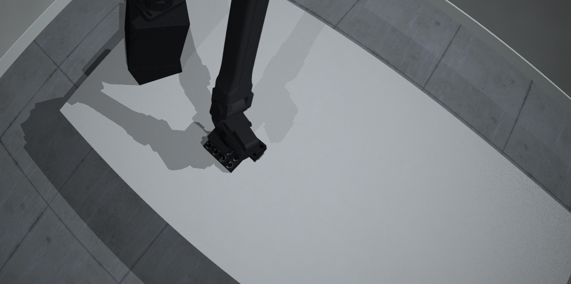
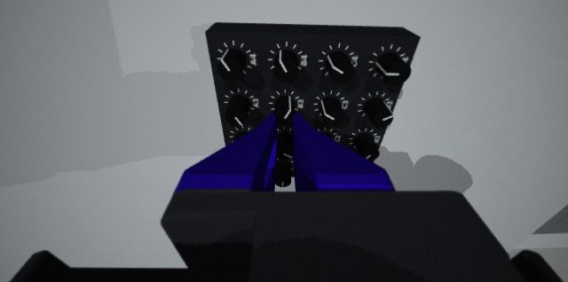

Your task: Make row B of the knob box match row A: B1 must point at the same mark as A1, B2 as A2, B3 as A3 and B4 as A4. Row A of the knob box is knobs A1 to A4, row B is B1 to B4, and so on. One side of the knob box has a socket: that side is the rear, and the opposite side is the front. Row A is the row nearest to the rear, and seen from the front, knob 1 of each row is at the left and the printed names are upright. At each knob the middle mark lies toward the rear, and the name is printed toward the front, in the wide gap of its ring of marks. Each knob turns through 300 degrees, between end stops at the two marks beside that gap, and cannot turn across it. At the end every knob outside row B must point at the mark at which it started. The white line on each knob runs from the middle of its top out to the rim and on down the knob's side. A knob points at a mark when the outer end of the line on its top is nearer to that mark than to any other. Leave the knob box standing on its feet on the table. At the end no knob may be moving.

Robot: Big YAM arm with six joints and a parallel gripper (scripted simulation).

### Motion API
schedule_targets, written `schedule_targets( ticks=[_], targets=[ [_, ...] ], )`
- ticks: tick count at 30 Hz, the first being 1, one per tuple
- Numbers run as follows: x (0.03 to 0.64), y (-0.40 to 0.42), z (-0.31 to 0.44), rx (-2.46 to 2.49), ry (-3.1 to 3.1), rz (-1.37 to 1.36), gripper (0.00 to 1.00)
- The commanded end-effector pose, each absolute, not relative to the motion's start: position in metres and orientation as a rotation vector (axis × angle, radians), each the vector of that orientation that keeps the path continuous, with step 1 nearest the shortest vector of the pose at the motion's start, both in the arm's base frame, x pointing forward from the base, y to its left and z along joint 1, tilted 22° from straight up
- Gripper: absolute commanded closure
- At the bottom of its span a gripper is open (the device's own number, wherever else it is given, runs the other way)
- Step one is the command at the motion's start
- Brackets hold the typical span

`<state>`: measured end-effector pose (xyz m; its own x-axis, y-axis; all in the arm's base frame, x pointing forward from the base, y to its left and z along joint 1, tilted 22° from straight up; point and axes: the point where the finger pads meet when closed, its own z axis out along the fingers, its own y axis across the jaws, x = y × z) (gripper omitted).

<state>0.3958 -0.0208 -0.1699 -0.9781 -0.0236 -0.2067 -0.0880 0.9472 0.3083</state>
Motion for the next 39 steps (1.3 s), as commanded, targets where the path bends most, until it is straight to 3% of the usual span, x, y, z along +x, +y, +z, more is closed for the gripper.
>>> schedule_targets(
  ticks=[1,39],
  targets=[
    [0.406,-0.0202,-0.1706,-0.175,2.872,0.453,0.93],
    [0.4045,-0.0195,-0.1709,-1.153,2.556,0.303,0.93]
  ],
)
